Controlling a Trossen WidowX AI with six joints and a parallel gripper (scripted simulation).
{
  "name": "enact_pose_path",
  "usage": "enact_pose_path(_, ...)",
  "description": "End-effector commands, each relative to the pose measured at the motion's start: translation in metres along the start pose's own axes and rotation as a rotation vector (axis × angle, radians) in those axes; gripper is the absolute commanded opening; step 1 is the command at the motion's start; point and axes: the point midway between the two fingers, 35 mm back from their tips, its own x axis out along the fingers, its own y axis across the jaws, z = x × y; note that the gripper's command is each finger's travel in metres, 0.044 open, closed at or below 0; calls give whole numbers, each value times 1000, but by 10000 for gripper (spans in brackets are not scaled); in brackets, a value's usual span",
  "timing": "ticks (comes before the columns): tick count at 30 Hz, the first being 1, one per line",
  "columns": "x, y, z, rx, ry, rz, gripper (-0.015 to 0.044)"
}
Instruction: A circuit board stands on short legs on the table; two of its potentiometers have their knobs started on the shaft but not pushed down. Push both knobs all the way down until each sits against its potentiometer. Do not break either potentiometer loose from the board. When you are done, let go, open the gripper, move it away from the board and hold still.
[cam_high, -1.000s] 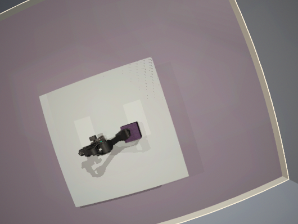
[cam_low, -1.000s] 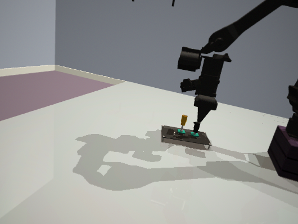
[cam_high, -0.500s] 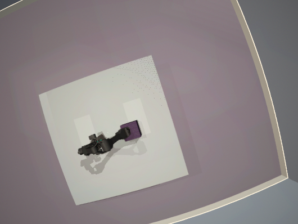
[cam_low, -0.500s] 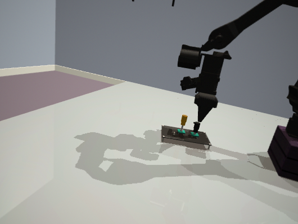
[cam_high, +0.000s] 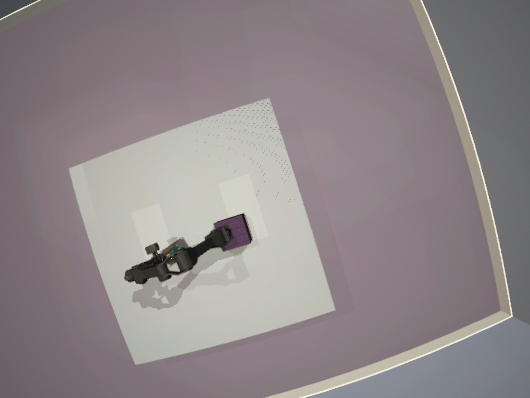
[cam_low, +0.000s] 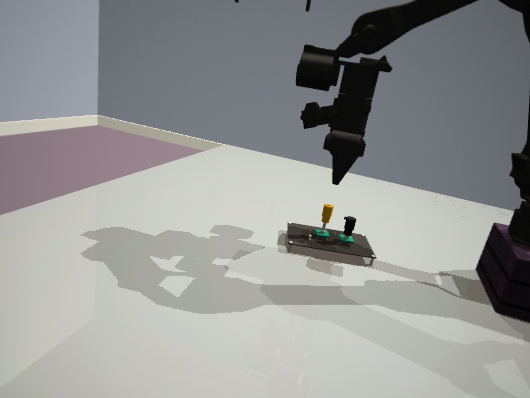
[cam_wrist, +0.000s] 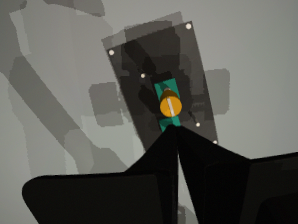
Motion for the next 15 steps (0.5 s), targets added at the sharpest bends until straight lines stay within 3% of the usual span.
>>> enact_pose_path(1, 8, -1, 2, -4, -3, -4, 0)
enact_pose_path(15, 26, -1, 2, -4, -3, -4, 0)
